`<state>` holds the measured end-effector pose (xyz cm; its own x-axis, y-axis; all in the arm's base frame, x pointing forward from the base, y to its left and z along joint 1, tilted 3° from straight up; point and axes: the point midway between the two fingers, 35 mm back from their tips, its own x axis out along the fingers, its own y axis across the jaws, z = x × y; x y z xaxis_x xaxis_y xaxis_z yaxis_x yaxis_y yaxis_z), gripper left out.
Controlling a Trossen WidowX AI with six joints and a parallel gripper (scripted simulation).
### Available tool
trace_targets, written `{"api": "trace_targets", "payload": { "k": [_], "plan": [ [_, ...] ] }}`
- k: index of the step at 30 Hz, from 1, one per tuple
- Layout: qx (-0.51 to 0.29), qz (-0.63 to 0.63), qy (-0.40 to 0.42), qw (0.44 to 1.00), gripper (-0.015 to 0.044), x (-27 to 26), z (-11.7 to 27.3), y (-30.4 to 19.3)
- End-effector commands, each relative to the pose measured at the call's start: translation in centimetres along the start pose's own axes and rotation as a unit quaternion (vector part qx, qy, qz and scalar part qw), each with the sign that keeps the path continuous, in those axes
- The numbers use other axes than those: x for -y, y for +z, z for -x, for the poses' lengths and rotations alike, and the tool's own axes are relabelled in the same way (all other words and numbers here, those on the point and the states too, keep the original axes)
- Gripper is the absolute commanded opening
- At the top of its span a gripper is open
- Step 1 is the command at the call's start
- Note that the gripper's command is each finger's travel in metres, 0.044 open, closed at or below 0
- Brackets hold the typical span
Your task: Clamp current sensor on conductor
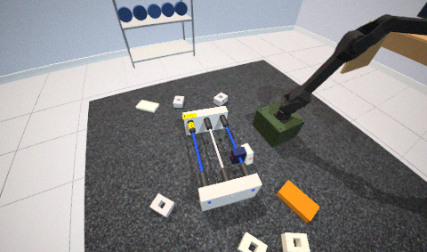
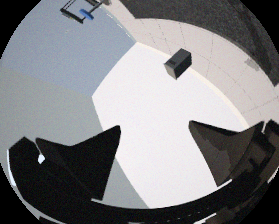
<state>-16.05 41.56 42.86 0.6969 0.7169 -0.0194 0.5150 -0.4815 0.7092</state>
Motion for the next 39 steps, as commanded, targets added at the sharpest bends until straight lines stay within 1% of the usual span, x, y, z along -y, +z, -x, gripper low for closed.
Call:
{"api": "trace_targets", "payload": {
  "k": [1,2,3,7,9,15,20,24,30,34,39],
  "plan": [
    [-0.002,0.005,-0.003,1.0,0.0426,0.0,0.0,0.0],
    [-0.008,0.019,-0.011,1.0,0.044,0.0,0.1,-0.2],
    [-0.013,0.041,-0.018,0.999,0.044,-0.1,-0.4,-0.1],
    [0.016,0.125,-0.005,0.992,0.044,-2.9,-6.7,2.7],
    [0.029,0.159,0.0,0.987,0.044,-4.2,-9.1,4.2],
    [0.068,0.273,0.01,0.959,0.044,-9.6,-16.1,10.4],
    [0.099,0.365,0.014,0.926,0.044,-14.5,-19.8,16.4],
    [0.15,0.454,0.01,0.878,0.044,-18.6,-20.8,22.0],
    [0.195,0.552,0.005,0.811,0.044,-24.3,-21.1,29.2],
    [0.229,0.62,-0.003,0.75,0.044,-28.1,-19.8,34.4],
    [0.272,0.7,-0.02,0.66,0.044,-32.1,-16.8,40.4]
  ]
}}
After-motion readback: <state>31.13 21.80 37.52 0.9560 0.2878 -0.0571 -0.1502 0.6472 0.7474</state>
